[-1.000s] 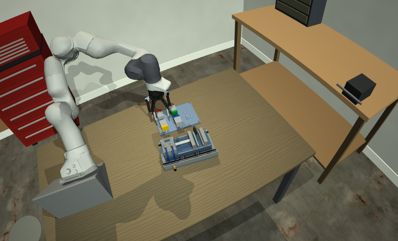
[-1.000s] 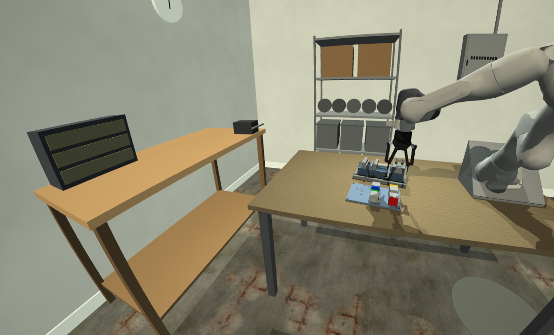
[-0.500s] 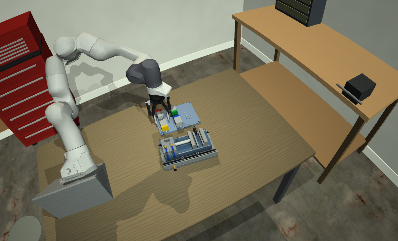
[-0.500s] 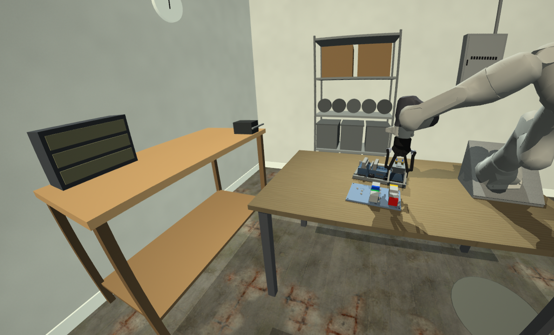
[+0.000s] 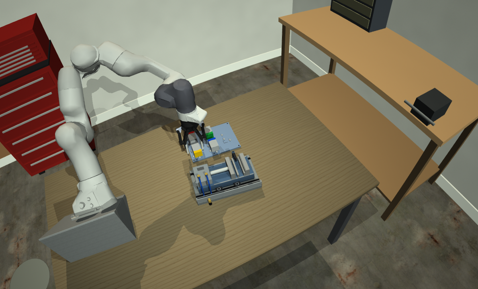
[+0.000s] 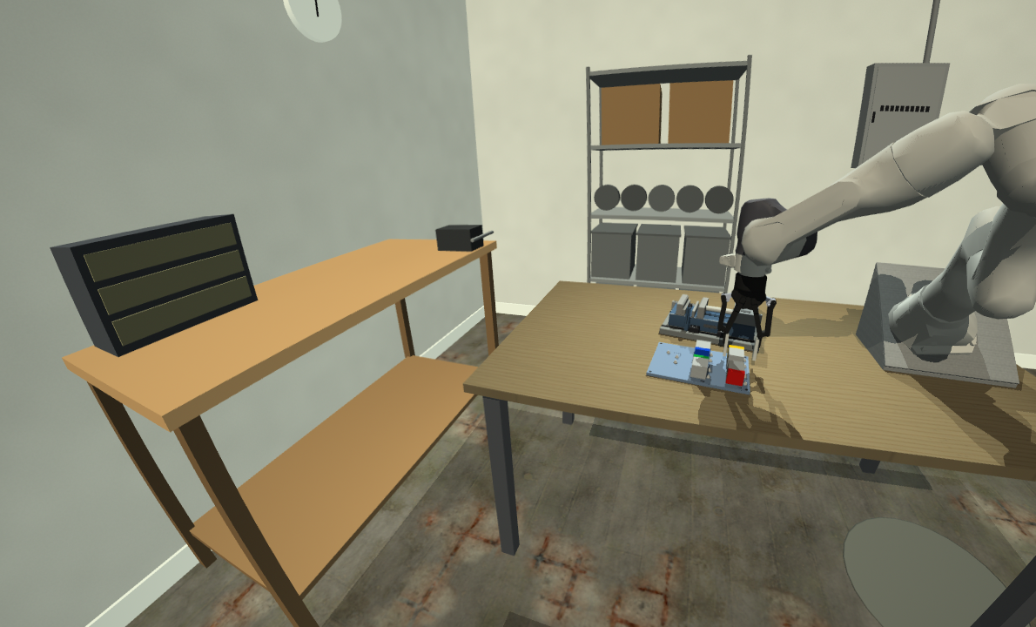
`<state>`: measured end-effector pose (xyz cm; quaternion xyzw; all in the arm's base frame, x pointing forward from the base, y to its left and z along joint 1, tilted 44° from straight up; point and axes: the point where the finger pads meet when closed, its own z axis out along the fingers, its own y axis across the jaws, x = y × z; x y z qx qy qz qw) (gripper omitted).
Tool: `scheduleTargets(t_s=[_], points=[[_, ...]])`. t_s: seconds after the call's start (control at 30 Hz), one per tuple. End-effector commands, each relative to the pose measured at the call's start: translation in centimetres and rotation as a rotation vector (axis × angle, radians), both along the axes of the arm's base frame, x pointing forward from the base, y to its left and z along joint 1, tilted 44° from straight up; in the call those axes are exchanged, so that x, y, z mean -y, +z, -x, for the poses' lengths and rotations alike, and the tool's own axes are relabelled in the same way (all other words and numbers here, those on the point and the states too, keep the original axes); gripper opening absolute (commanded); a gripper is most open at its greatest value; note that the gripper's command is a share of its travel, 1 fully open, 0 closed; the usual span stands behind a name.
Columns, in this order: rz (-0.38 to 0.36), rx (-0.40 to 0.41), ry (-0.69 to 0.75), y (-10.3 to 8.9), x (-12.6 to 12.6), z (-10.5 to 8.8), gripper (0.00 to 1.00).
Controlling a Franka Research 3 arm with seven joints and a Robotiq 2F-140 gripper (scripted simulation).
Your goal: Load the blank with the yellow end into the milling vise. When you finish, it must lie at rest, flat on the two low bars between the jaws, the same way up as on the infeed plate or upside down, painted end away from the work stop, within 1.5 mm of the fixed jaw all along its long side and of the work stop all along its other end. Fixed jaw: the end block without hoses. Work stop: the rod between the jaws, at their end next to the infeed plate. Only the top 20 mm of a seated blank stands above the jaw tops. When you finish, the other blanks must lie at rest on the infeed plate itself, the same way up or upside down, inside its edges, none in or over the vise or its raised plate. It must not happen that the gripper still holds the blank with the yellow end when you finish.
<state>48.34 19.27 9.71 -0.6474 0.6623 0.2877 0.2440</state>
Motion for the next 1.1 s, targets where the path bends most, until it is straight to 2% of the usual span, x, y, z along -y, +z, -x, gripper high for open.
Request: scheduleTargets(t_s=[0.0,0.4,1.07], points=[[0.007,0.029,-0.008,-0.27,0.19,-0.8,0.46],[0.007,0.029,-0.008,-0.77,-0.23,-0.97,0.46],[0.007,0.029,-0.008,-0.3,0.09,-0.96,0.46]])
